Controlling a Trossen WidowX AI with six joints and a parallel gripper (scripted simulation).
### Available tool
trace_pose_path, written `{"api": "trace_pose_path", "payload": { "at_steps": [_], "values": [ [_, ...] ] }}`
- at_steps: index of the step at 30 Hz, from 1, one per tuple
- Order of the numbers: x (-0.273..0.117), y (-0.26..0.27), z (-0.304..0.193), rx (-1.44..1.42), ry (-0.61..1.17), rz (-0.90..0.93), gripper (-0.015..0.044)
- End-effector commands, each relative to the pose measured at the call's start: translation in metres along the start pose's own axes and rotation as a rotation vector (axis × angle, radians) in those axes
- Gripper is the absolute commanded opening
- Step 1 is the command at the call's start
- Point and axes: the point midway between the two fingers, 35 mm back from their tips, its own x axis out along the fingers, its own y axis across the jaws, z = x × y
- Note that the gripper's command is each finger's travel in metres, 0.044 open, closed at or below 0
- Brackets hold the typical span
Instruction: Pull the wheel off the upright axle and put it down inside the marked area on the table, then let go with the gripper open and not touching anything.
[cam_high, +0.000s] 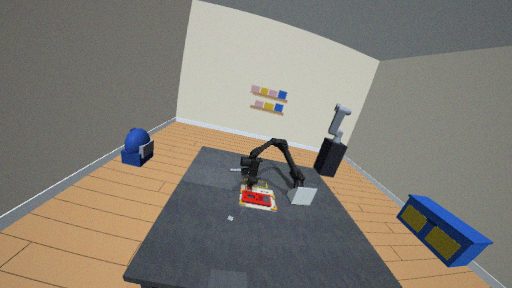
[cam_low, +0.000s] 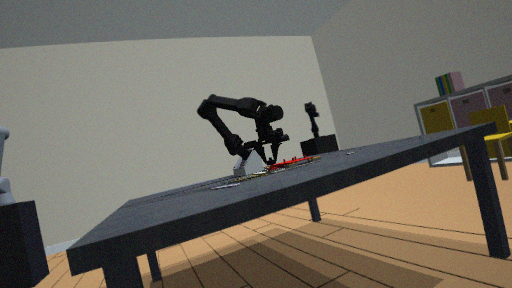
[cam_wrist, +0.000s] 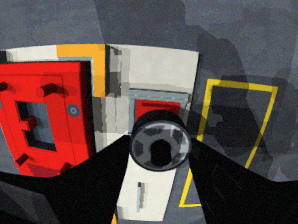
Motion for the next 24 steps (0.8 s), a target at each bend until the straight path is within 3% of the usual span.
{"api": "trace_pose_path", "payload": {
  "at_steps": [1, 24],
  "values": [
    [-0.0190, 0.0023, -0.0007, -0.024, -0.027, 0.001, 0.0000],
    [-0.0266, 0.0023, -0.0012, -0.026, -0.029, 0.001, 0.0000]
  ]
}}
